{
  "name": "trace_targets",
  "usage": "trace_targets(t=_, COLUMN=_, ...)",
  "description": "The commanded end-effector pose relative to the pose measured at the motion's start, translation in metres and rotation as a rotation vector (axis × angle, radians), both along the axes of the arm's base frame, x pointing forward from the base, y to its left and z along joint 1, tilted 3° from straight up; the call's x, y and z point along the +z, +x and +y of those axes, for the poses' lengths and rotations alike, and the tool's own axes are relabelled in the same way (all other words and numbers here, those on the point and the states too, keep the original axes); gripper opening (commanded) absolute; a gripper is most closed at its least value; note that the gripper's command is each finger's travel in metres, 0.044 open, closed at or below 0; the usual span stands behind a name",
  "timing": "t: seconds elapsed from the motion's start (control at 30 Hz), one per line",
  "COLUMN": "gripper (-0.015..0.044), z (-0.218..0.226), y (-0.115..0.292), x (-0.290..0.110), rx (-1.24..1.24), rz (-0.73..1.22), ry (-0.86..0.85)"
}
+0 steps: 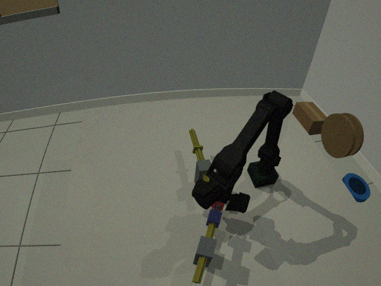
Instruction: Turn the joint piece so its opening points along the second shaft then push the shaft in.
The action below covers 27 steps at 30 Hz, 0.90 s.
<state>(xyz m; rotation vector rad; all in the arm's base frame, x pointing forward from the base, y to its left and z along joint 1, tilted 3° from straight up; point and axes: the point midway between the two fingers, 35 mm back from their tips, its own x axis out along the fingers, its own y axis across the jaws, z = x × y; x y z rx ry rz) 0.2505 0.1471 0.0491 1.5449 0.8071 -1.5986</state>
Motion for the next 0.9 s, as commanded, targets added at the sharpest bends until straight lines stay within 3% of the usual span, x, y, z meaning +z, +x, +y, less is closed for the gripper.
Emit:
trace_targets(t=0.0, gripper=0.0204, z=-0.0005, y=0.0007, x=-0.0002, rx=0.002, rz=-0.003, ry=-0.003)
trace_targets(t=0.03, gripper=0.0182, z=-0.0005, y=0.0007, x=-0.0002, rx=0.002, rz=-0.003, ry=-0.003)
trace_targets(t=0.87, gripper=0.0182, z=-0.0005, y=0.0007, x=-0.0002, rx=0.002, rz=-0.003, ry=-0.003)
